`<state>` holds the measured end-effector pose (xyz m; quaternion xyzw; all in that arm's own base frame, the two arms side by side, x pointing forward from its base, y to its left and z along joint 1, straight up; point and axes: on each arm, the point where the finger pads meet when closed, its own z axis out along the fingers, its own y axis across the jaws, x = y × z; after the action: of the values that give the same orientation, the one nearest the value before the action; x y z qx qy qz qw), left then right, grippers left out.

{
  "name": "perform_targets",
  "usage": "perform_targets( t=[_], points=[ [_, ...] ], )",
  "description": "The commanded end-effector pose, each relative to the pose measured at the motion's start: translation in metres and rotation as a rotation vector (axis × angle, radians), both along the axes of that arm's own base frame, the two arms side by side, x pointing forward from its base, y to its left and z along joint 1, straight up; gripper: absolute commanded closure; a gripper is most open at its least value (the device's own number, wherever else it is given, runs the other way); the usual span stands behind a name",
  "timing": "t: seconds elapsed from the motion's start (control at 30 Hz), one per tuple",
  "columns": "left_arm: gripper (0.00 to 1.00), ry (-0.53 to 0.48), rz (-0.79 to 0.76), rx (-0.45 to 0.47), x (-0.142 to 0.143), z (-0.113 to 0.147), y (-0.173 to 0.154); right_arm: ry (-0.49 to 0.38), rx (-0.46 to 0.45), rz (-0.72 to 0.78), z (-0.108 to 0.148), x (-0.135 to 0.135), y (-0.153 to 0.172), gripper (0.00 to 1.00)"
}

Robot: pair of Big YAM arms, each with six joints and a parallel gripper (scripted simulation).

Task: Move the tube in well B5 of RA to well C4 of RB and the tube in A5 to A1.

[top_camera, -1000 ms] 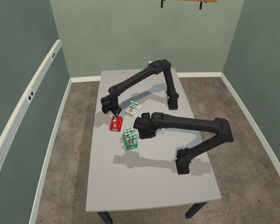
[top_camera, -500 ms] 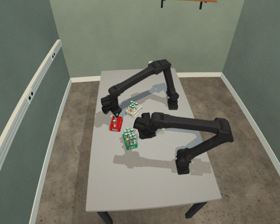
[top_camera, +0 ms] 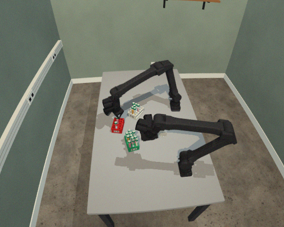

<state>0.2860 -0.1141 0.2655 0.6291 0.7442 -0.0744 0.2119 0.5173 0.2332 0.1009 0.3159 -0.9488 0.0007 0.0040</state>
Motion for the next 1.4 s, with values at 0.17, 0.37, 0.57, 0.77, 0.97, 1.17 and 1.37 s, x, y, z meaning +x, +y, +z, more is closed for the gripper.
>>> perform_targets(
  t=[0.17,0.37,0.57,0.77,0.97,1.17,1.37],
  points=[
    [0.70,-0.037,0.000,-0.008,0.007,0.016,-0.001,-0.078,0.038,0.006,0.065,0.016,0.018,0.70],
    [0.70,-0.037,0.000,-0.008,0.007,0.016,-0.001,-0.079,0.038,0.006,0.076,0.015,0.018,0.70],
    [0.70,-0.037,0.000,-0.008,0.007,0.016,-0.001,-0.079,0.038,0.006,0.092,0.013,0.017,0.70],
    [0.70,-0.037,0.000,-0.008,0.007,0.016,-0.001,-0.079,0.038,0.006,0.108,0.012,0.016,0.70],
    [0.70,-0.037,0.000,-0.008,0.007,0.016,-0.001,-0.043,0.020,0.003,0.083,0.011,0.008,0.70],
    [0.70,-0.037,0.000,-0.008,0.007,0.016,-0.001,-0.046,0.020,0.225,0.084,-0.036,0.017,0.70],
    [0.70,-0.037,0.000,-0.008,0.007,0.016,-0.001,-0.045,0.019,0.392,0.084,-0.068,0.023,0.70]
  ],
)
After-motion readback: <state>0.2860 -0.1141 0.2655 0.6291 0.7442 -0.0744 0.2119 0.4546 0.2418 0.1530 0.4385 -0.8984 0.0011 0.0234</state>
